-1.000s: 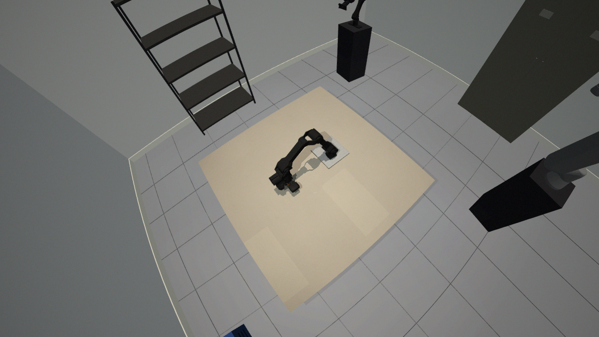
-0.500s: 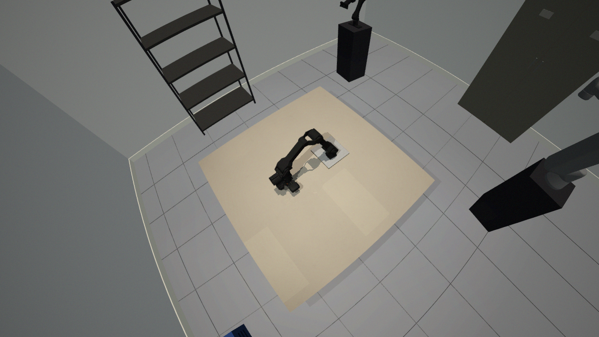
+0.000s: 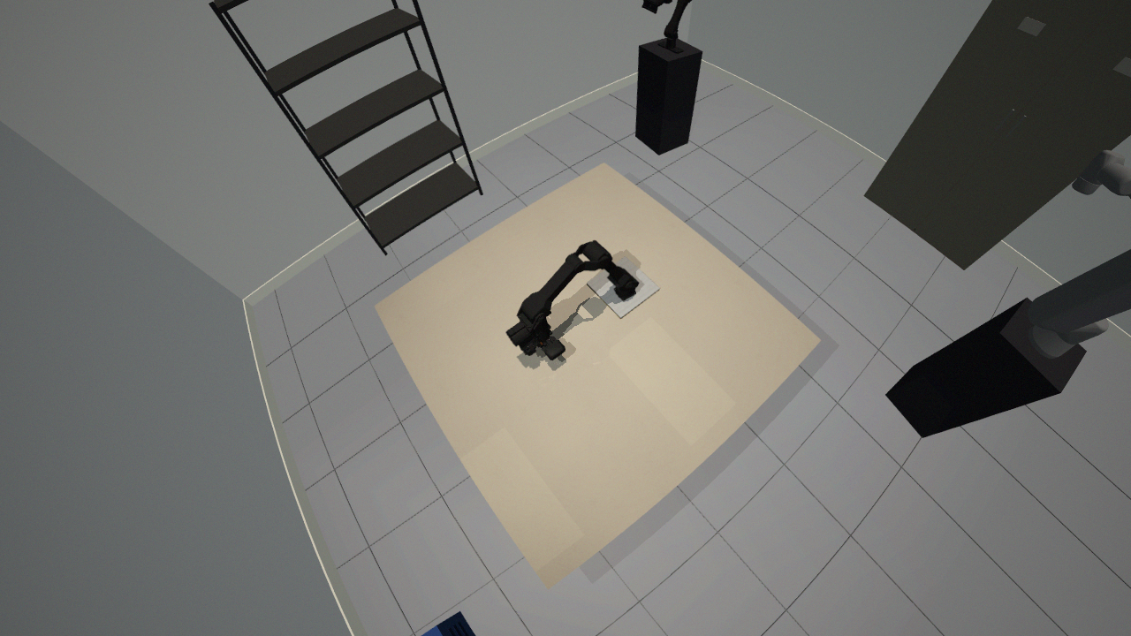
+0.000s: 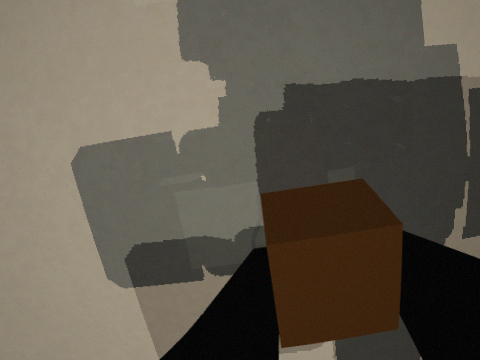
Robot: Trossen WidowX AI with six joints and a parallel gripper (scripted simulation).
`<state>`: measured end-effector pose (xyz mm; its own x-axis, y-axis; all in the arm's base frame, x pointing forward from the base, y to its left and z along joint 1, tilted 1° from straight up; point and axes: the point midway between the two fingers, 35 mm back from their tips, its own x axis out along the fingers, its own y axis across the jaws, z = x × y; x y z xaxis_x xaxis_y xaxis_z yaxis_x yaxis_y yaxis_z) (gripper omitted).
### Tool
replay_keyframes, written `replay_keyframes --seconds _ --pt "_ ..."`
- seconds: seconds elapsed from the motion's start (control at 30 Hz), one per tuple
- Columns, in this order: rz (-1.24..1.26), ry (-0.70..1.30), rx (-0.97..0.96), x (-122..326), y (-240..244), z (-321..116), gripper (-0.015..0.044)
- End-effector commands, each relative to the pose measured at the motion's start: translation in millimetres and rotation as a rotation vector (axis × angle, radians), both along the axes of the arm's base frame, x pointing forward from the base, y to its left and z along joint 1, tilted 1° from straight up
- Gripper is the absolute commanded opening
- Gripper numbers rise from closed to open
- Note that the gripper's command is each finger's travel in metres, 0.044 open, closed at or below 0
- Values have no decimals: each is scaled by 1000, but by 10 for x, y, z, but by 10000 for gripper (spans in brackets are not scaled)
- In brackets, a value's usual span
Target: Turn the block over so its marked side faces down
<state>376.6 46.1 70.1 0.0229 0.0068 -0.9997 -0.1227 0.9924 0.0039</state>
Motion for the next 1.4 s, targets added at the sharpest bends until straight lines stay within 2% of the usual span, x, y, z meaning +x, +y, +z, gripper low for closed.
replay_keyframes --seconds 0.0,1.07,1.37 --pt "-4 -35 3 15 0 10 0" --pt "-5 -493 59 -28 -5 -74 0" --pt "-6 -568 68 12 0 -150 0"
